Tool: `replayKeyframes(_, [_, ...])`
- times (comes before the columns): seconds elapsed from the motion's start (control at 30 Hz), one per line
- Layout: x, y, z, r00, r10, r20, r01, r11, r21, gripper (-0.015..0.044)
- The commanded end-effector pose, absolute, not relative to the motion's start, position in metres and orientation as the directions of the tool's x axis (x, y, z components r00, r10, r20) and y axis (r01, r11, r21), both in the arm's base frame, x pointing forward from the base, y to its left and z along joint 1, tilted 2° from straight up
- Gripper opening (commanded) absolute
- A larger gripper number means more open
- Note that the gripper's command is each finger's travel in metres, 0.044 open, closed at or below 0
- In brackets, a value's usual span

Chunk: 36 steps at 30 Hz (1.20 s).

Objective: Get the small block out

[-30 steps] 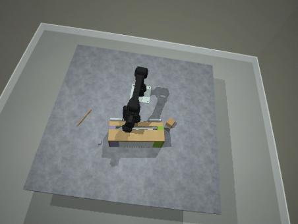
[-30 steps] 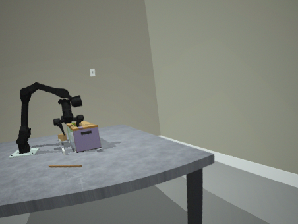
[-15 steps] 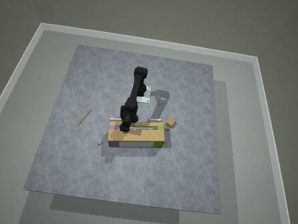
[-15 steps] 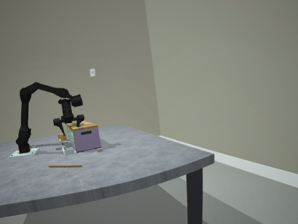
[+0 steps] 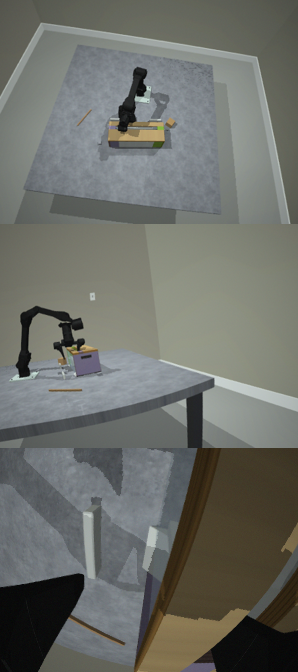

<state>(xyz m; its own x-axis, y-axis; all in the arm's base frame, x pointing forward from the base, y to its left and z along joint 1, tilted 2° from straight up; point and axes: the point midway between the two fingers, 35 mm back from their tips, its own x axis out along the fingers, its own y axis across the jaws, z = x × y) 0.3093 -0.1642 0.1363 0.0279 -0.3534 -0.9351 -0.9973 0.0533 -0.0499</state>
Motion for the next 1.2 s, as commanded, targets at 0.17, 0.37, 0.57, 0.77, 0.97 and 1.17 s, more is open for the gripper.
replayKeyframes(0.17, [0.305, -0.162, 0.192, 0.031, -0.359, -0.933, -0.997, 0.056, -0.055, 0.0400])
replayKeyframes(0.37, [0.307, -0.163, 0.187, 0.039, -0.358, -0.933, -0.997, 0.050, -0.061, 0.0400])
replayKeyframes(0.57, [0.307, -0.165, 0.188, 0.046, -0.357, -0.933, -0.995, 0.069, -0.075, 0.0374])
replayKeyframes(0.77, [0.298, -0.180, 0.194, 0.104, -0.312, -0.944, -0.767, 0.579, -0.276, 0.0285])
replayKeyframes(0.97, [0.292, -0.187, 0.193, 0.145, -0.256, -0.956, -0.233, 0.930, -0.284, 0.0285])
replayKeyframes(1.17, [0.287, -0.194, 0.192, 0.192, -0.204, -0.960, 0.386, 0.915, -0.118, 0.0285])
